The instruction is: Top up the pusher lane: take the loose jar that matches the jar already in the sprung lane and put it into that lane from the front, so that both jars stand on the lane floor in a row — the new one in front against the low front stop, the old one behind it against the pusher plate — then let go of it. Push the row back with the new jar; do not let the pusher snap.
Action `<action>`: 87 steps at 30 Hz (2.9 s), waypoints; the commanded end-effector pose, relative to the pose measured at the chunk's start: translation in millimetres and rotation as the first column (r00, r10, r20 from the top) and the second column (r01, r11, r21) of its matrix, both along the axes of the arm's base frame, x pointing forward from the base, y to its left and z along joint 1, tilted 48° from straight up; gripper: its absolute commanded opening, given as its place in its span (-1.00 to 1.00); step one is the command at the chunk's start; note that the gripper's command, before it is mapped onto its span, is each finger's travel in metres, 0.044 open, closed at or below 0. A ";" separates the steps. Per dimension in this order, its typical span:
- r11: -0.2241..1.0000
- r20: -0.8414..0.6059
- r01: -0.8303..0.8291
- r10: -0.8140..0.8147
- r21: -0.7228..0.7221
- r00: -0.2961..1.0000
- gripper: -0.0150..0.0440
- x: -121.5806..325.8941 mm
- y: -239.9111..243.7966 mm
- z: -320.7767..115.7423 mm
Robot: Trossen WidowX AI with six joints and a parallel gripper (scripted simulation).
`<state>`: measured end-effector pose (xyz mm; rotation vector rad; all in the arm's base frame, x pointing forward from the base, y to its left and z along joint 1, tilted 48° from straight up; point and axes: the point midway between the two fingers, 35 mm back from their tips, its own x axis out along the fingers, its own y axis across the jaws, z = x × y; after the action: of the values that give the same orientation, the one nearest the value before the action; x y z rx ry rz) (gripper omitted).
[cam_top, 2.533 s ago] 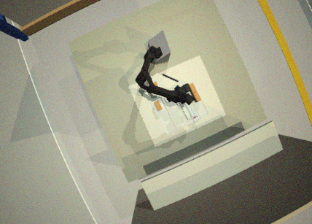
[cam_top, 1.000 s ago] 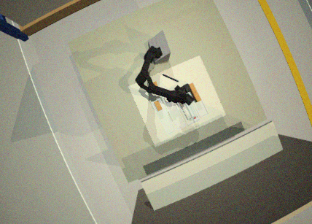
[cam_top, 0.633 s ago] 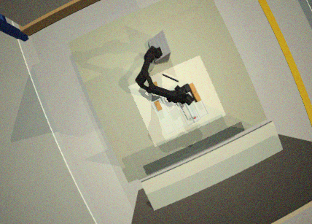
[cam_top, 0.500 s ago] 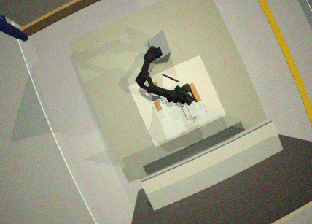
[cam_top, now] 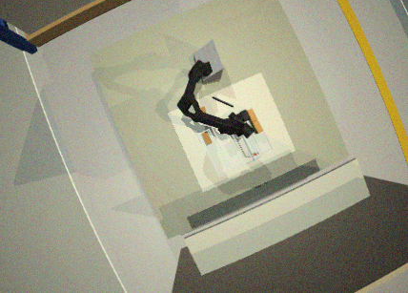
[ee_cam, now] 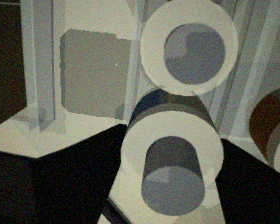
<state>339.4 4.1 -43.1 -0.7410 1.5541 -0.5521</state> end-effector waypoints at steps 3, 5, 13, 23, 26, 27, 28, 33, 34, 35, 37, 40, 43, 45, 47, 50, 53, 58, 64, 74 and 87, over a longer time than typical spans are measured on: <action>1.000 0.025 -0.007 0.007 -0.004 1.000 -0.49 8.3 0.9 2.6; 1.000 0.025 -0.007 0.007 -0.004 1.000 -0.49 8.4 0.9 2.5; 1.000 0.025 -0.007 0.007 -0.004 1.000 -0.49 8.5 -0.9 0.8; 1.000 0.025 -0.007 0.007 -0.004 1.000 -0.49 8.5 -3.8 -1.9; 1.000 0.025 -0.007 0.007 -0.004 1.000 -0.49 8.4 -4.7 -2.7; 1.000 0.025 -0.007 0.007 -0.004 1.000 -0.49 8.4 -5.0 -3.0; 1.000 0.025 -0.007 0.007 -0.004 1.000 -0.49 8.4 -5.3 -3.2; 1.000 0.025 -0.007 0.007 -0.004 1.000 -0.49 8.4 -6.8 -4.6; 1.000 0.025 -0.007 0.007 -0.004 1.000 -0.49 8.4 -7.1 -4.9; 1.000 0.025 -0.007 0.007 -0.004 1.000 -0.49 8.3 -7.4 -5.1; 1.000 0.025 -0.007 0.007 -0.004 1.000 -0.49 8.2 -8.0 -5.6; 1.000 0.025 -0.007 0.007 -0.004 1.000 -0.49 8.0 -8.8 -6.4; 1.000 0.025 -0.007 0.007 -0.004 1.000 -0.49 7.8 -9.7 -7.2; 1.000 0.025 -0.007 0.007 -0.004 1.000 -0.49 7.7 -10.3 -7.7; 1.000 0.025 -0.007 0.007 -0.004 1.000 -0.49 7.5 -10.9 -8.2; 1.000 0.025 -0.007 0.007 -0.004 1.000 -0.49 7.3 -11.8 -9.0; 1.000 0.025 -0.007 0.007 -0.004 1.000 -0.49 7.1 -12.6 -9.7; 1.000 0.025 -0.007 0.007 -0.004 1.000 -0.49 6.7 -14.1 -11.0; 1.000 0.025 -0.007 0.007 -0.004 1.000 -0.49 6.2 -15.9 -12.5; 1.000 0.025 -0.007 0.007 -0.005 1.000 -0.49 5.4 -18.8 -14.9; 1.000 0.025 -0.007 0.007 -0.005 1.000 -0.49 3.7 -19.3 -15.2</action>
<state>341.3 -14.1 -59.2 -0.7360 1.5398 -0.5519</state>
